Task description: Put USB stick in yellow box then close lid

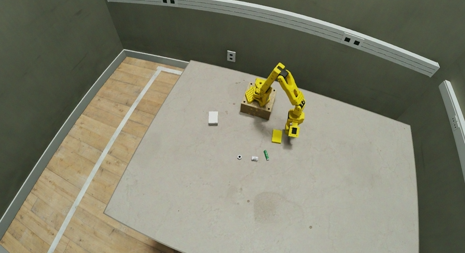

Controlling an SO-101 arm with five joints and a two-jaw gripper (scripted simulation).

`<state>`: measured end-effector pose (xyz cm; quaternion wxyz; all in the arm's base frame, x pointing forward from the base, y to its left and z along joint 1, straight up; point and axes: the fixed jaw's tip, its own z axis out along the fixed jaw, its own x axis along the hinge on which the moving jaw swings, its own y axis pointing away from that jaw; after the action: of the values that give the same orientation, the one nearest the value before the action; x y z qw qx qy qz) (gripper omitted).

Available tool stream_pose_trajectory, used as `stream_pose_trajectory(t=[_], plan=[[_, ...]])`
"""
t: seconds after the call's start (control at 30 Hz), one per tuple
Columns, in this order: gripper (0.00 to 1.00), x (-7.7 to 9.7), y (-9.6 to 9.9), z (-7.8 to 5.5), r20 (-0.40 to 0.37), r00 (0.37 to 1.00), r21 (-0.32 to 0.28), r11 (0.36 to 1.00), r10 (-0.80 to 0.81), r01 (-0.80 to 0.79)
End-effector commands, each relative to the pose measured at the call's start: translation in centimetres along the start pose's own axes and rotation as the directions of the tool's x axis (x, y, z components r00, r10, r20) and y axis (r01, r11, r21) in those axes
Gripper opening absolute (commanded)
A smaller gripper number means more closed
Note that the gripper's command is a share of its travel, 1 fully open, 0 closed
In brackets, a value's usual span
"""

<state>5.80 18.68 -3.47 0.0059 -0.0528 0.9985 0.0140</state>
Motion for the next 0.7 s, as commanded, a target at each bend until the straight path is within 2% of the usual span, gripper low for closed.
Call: stream_pose_trajectory(t=[0.0,0.67], plan=[[0.11,0.23,-0.49,0.44,-0.011,1.0,0.022,1.0,0.003,-0.003],[0.15,0.23,-0.49,0.44,-0.011,1.0,0.022,1.0,0.003,-0.003]])
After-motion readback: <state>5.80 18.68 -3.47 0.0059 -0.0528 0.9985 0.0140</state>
